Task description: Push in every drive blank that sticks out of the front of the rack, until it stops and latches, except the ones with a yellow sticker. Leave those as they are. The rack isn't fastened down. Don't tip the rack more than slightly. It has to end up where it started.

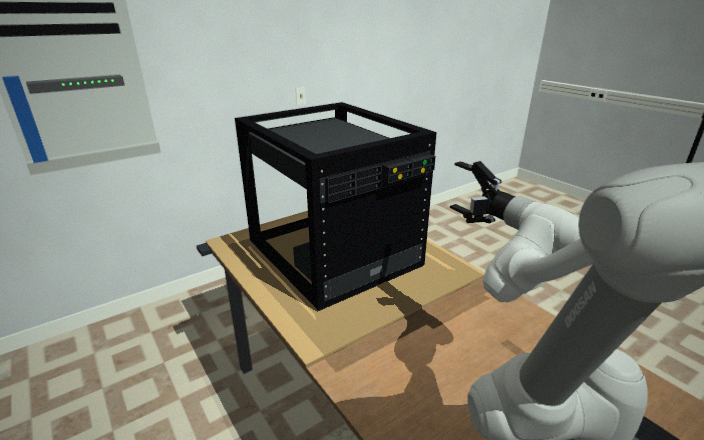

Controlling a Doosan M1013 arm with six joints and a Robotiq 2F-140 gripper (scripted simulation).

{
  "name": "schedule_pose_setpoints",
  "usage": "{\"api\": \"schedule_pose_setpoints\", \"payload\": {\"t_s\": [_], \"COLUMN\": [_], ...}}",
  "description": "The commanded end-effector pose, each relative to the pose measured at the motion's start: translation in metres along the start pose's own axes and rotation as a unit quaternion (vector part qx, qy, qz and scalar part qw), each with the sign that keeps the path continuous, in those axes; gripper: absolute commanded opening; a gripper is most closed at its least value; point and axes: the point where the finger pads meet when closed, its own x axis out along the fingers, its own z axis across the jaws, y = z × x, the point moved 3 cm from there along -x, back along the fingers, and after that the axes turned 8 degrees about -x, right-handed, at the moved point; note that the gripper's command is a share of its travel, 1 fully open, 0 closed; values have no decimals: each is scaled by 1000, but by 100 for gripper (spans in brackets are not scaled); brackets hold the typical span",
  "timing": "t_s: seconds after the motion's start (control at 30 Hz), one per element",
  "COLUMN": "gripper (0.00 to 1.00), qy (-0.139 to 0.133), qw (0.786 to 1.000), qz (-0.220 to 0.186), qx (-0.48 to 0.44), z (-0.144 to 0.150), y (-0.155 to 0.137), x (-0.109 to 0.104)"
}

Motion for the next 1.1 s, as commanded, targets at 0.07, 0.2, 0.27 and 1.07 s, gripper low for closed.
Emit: {"api": "schedule_pose_setpoints", "payload": {"t_s": [0.07,0.2,0.27,1.07], "gripper": [100,100,100,100], "qy": [-7,-8,-9,-9], "qw": [1000,1000,1000,1000], "qz": [13,16,16,16], "qx": [-1,-2,-2,-2], "z": [2,3,3,3], "y": [11,14,14,14], "x": [-5,-6,-6,-6]}}
